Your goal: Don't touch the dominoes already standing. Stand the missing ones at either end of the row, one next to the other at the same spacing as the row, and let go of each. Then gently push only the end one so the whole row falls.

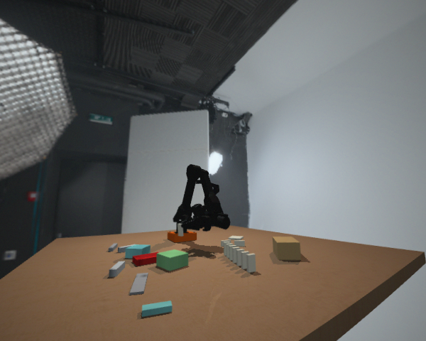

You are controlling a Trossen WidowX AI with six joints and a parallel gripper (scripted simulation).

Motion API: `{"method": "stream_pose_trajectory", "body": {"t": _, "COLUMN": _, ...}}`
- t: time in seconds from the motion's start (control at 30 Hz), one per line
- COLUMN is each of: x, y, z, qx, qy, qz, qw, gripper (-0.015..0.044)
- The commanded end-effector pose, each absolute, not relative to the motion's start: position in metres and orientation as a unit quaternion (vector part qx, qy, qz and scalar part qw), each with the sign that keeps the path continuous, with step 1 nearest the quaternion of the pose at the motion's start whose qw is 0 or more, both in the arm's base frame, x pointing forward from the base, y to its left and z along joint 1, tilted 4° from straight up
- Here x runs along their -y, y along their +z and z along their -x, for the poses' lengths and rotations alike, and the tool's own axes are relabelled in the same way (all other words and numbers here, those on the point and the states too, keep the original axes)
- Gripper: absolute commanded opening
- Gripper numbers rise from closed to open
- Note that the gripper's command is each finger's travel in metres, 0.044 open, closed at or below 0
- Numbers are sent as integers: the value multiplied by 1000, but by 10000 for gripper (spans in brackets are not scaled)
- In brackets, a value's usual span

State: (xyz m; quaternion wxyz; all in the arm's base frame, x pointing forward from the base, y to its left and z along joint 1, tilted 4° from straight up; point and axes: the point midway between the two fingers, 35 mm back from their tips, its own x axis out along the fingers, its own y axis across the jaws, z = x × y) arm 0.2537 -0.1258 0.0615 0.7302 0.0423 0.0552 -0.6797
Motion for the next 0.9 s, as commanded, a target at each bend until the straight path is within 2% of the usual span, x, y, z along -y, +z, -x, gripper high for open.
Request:
{"method": "stream_pose_trajectory", "body": {"t": 0.0, "x": 126, "y": 44, "z": -252, "qx": -59, "qy": -680, "qz": -37, "qw": 730, "gripper": 107}}
{"method": "stream_pose_trajectory", "body": {"t": 0.4, "x": 128, "y": -2, "z": -245, "qx": -61, "qy": -680, "qz": -37, "qw": 730, "gripper": 107}}
{"method": "stream_pose_trajectory", "body": {"t": 0.83, "x": 128, "y": -4, "z": -244, "qx": -61, "qy": -680, "qz": -37, "qw": 730, "gripper": 107}}
{"method": "stream_pose_trajectory", "body": {"t": 0.87, "x": 128, "y": -4, "z": -244, "qx": -61, "qy": -680, "qz": -37, "qw": 730, "gripper": 133}}
